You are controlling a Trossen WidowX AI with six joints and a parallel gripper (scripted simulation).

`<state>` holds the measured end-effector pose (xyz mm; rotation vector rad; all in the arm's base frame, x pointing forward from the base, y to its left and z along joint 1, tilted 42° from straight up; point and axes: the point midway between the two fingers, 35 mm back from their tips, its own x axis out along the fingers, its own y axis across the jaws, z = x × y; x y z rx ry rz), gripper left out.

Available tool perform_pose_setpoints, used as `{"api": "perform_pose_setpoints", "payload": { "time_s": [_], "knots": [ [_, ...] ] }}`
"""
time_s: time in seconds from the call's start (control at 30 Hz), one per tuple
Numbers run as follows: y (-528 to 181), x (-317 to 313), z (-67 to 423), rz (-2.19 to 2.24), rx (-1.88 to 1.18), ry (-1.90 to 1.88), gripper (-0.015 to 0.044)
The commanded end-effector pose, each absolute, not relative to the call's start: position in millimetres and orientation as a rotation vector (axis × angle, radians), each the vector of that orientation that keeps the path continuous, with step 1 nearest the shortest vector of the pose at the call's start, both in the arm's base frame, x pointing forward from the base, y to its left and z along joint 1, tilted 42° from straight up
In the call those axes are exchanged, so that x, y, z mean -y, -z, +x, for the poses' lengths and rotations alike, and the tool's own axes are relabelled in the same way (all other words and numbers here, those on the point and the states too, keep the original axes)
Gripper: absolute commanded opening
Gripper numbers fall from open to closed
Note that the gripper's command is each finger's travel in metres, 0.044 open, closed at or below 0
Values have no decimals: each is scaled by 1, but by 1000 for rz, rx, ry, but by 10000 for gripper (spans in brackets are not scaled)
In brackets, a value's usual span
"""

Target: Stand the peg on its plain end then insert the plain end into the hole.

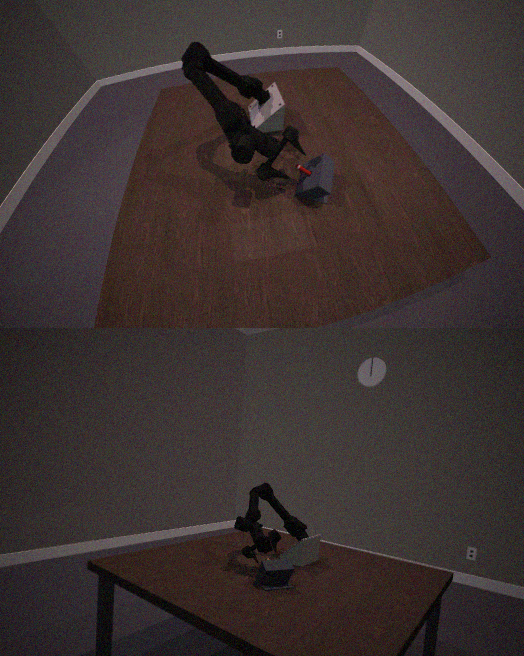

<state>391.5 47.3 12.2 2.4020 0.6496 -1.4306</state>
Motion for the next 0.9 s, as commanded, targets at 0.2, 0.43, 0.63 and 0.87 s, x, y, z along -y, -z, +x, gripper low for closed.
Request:
{"api": "perform_pose_setpoints", "payload": {
  "time_s": [0.2,0.43,0.63,0.87],
  "knots": [
    [-26,-44,386,2401,-655,1429,440],
    [-36,-41,382,2402,-654,1430,440],
    [-44,-38,378,2402,-653,1430,440],
    [-54,-36,374,2403,-652,1430,440]
  ]
}}
